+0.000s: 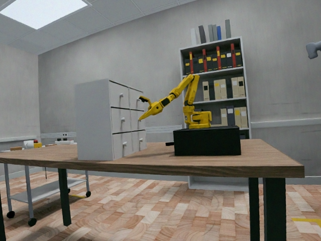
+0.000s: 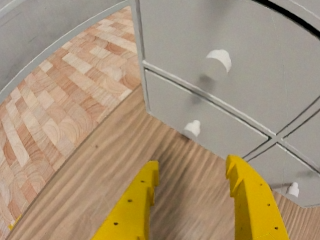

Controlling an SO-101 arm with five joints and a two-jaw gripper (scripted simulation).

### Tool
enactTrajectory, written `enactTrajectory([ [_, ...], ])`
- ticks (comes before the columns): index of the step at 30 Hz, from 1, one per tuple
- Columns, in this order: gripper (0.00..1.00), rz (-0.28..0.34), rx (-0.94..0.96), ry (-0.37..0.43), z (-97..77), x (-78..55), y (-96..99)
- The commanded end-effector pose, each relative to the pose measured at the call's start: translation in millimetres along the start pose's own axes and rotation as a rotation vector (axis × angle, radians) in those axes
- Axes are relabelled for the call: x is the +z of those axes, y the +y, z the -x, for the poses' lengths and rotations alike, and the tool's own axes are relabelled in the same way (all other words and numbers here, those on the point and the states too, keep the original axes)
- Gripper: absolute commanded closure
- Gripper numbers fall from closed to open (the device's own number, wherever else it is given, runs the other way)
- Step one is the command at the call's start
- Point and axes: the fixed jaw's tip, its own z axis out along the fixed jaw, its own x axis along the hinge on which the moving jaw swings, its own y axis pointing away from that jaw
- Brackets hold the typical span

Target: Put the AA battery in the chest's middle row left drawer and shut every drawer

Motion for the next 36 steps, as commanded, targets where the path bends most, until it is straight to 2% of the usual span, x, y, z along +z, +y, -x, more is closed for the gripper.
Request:
enactTrajectory([
  [1, 0.79, 0.003, -0.015, 0.073, -9.8, -8.3, 0.6],
  [10, 0.79, 0.002, -0.019, 0.190, -25.2, -24.3, -0.2],
  [12, 0.79, 0.002, -0.019, 0.190, -25.2, -24.3, -0.2],
  [27, 0.79, 0.003, -0.024, 0.385, -55.6, -54.5, -1.0],
  [29, 0.79, 0.003, -0.024, 0.385, -55.6, -54.5, -1.0],
  [36, 0.79, 0.005, -0.026, 0.476, -71.1, -69.4, -1.2],
])
